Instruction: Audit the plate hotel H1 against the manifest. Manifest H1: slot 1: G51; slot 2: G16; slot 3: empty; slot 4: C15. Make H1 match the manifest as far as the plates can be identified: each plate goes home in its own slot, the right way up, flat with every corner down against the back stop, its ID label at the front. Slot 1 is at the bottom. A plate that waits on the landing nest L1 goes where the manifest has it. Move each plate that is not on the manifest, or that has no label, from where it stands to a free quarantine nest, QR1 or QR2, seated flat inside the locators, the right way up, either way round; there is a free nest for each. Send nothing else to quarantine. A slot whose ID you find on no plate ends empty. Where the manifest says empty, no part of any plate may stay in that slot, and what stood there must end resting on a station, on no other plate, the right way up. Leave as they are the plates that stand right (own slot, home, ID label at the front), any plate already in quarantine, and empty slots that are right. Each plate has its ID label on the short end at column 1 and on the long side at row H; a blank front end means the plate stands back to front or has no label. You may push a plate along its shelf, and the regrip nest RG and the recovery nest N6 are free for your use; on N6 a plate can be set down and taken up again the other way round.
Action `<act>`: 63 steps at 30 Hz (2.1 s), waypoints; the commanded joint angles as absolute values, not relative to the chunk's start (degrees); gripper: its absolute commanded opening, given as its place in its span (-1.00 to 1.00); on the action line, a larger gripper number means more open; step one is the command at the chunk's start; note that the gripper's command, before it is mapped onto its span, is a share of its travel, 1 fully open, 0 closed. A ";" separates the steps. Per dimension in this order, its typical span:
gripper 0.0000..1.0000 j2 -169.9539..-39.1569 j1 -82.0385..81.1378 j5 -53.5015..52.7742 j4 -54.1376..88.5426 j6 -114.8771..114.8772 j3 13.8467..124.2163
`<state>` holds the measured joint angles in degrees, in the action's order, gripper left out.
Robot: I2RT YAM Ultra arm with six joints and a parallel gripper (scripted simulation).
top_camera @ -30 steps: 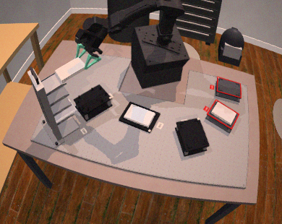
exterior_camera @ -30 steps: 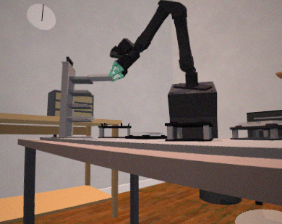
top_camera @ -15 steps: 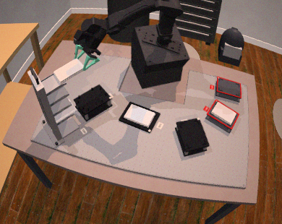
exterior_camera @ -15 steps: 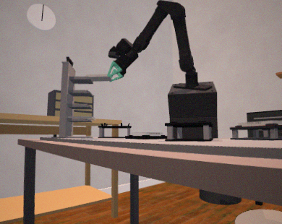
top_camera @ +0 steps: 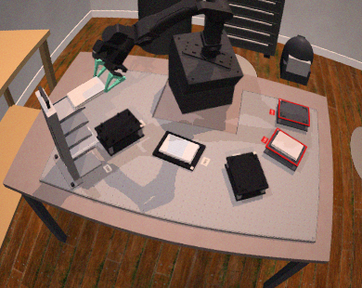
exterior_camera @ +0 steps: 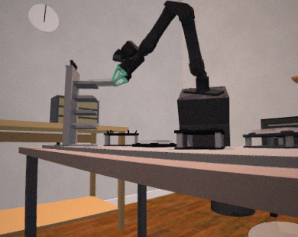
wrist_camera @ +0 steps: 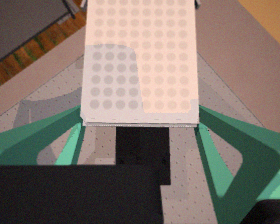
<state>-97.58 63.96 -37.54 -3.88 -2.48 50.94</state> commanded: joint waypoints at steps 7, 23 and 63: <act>0.72 -98.09 63.77 -36.74 -5.65 -3.03 53.06; 0.72 -99.56 63.08 -36.20 -5.95 -3.58 54.57; 0.72 -100.91 62.37 -35.64 -7.15 -4.14 55.06</act>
